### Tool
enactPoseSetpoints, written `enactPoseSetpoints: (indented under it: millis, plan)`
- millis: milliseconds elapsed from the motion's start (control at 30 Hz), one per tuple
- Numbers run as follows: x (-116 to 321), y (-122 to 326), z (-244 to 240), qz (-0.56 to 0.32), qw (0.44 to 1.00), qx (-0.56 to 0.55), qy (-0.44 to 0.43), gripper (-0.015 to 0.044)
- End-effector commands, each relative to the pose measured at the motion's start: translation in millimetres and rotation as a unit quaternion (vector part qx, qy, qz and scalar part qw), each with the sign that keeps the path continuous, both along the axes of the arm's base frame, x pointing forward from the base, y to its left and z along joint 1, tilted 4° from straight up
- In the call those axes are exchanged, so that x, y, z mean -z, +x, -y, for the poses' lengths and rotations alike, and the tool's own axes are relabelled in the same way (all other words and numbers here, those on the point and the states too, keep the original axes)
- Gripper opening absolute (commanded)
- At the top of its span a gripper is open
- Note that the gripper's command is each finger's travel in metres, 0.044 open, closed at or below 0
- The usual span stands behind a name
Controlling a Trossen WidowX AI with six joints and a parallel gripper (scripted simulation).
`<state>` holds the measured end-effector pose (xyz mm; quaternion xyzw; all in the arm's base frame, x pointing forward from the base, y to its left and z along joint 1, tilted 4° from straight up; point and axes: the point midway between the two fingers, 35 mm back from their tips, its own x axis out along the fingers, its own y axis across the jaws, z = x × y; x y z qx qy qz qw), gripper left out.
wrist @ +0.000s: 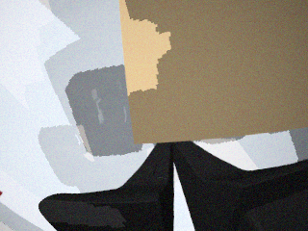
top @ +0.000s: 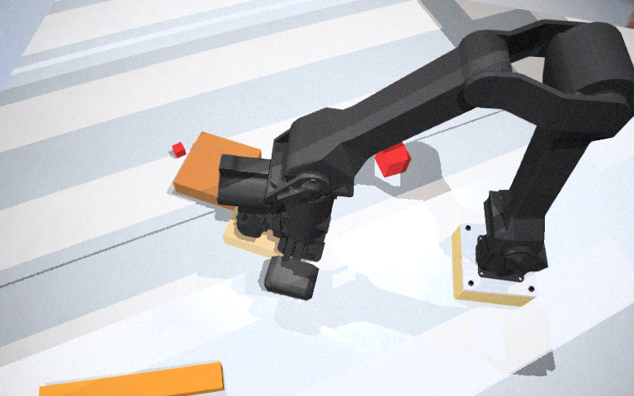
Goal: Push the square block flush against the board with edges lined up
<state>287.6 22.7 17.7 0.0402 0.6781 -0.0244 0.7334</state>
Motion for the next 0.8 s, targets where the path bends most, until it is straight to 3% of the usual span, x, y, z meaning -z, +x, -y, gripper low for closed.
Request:
enactPoseSetpoints:
  millis: [0,767]
  plan:
    - [-0.4,7.6,0.9,0.005,1.000,-0.001,-0.001,0.0000]
    - [2.0,-15.8,-2.0,0.004,1.000,-0.001,-0.001,0.0000]
